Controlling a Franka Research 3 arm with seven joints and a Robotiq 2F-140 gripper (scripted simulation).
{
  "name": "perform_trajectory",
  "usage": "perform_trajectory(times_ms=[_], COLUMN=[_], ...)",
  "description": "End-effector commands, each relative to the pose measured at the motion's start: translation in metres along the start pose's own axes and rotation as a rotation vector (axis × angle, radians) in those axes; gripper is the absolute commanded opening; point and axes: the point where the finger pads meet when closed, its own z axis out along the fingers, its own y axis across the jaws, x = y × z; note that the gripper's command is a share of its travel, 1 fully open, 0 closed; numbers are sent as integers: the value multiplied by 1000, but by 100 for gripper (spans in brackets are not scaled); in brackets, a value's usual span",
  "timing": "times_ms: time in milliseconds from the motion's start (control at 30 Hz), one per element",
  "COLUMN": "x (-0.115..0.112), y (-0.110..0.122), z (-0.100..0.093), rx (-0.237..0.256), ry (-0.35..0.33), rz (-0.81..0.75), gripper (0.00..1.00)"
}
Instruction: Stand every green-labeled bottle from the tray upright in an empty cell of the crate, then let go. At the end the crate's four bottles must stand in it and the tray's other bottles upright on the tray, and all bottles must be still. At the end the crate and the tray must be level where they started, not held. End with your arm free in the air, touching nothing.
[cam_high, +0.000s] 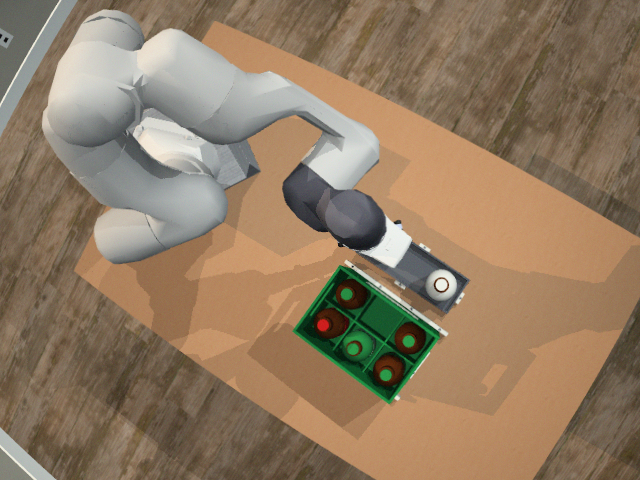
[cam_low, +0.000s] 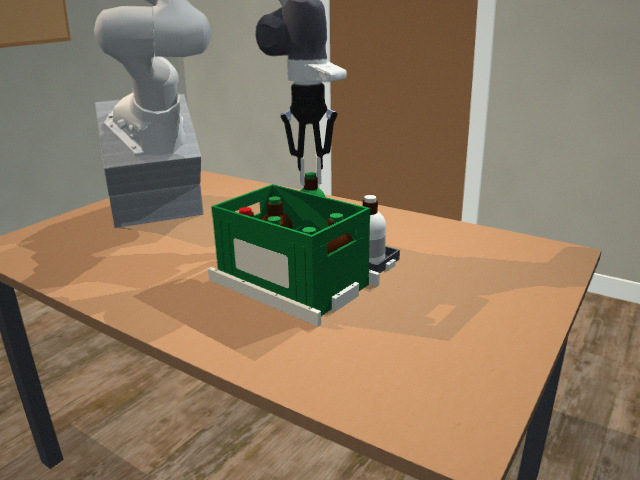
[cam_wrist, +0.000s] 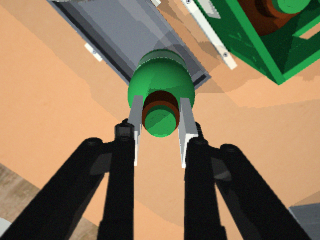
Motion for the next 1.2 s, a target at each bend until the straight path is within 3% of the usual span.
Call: perform_trajectory(times_ms=[0,467,1167], x=[-1,0,0], y=[1,1,1], z=[-3,-14,-16], rx=[-5,-5,-5], ry=[-4,-4,-4], rz=[11,11,11], gripper=[0,0,0])
